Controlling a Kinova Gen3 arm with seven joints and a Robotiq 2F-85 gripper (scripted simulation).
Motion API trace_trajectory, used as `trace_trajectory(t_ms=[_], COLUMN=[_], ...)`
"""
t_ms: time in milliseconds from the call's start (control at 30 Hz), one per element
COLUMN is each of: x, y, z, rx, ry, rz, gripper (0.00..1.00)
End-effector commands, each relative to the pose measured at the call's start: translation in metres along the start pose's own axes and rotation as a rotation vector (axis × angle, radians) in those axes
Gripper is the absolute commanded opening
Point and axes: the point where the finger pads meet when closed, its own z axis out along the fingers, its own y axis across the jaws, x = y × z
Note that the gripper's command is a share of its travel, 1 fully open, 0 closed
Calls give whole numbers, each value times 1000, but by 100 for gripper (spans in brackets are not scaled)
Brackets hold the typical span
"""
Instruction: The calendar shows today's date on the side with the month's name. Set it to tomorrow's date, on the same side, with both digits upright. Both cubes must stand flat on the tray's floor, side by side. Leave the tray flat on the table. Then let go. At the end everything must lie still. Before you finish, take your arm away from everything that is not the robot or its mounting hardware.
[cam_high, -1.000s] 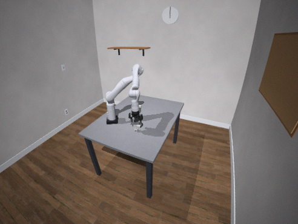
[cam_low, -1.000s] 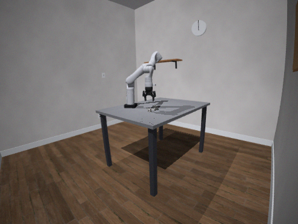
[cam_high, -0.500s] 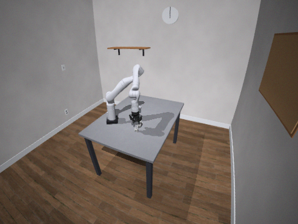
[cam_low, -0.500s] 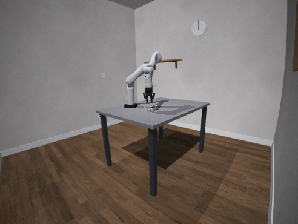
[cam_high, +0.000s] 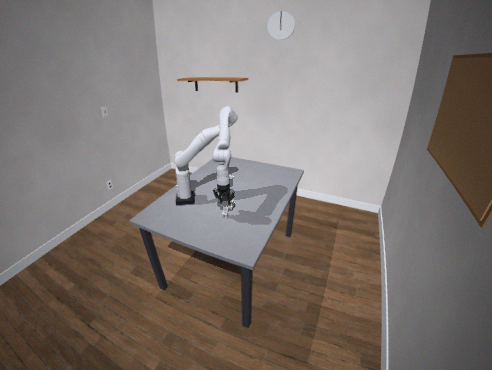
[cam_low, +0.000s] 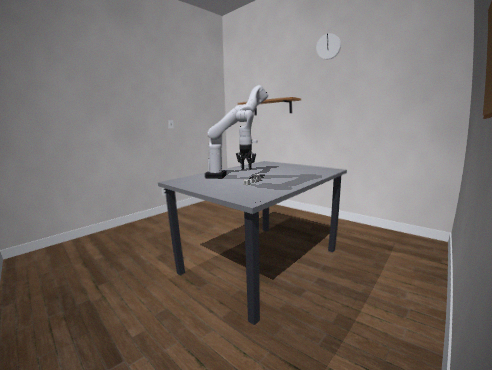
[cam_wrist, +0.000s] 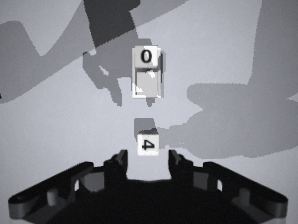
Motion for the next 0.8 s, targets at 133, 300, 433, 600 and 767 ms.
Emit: trace_trajectory(t_ms=[133,300,433,600,767], x=[0,0,0,0,0], y=[0,0,0,0,0], z=[0,0,0,1,3], rx=[-1,-1,-1,-1,-1], ry=[0,0,0,0,0], rz=[0,0,0,0,0], gripper=[48,48,48,48,48])
